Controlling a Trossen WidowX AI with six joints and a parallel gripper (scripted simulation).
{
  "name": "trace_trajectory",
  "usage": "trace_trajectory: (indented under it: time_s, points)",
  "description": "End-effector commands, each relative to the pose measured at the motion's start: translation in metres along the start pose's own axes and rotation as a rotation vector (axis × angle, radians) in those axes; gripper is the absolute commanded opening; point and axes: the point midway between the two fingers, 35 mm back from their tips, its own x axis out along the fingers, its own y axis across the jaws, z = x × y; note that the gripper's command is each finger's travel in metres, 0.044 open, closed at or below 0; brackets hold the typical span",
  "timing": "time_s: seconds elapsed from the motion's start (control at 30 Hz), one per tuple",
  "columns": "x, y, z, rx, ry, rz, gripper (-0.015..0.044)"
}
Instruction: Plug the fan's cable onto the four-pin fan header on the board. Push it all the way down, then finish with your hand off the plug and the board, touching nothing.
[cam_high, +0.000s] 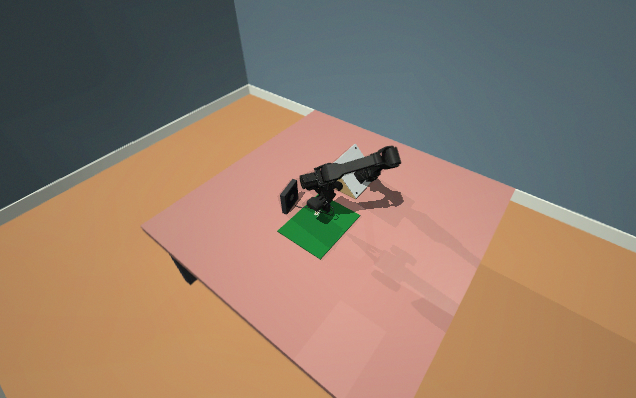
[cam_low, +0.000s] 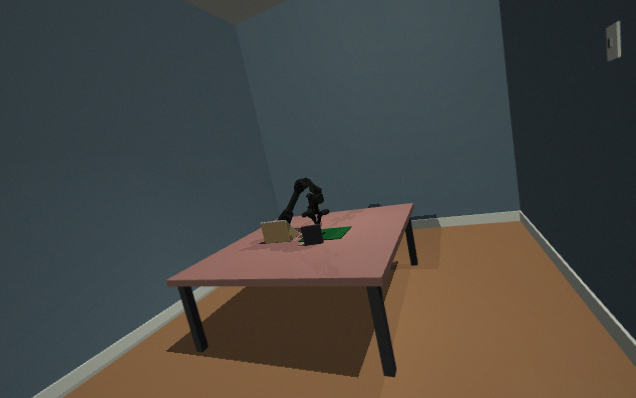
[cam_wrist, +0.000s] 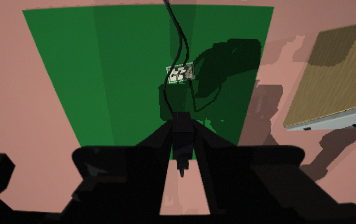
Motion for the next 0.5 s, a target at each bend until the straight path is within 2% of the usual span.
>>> trace_trajectory:
  time_s: [0.0, 0.47]
  points:
    - [0.002, 0.0, 0.006, 0.129, -0.001, -0.005, 0.0]
    - [0.002, 0.001, 0.021, 0.615, -0.002, -0.005, 0.0]
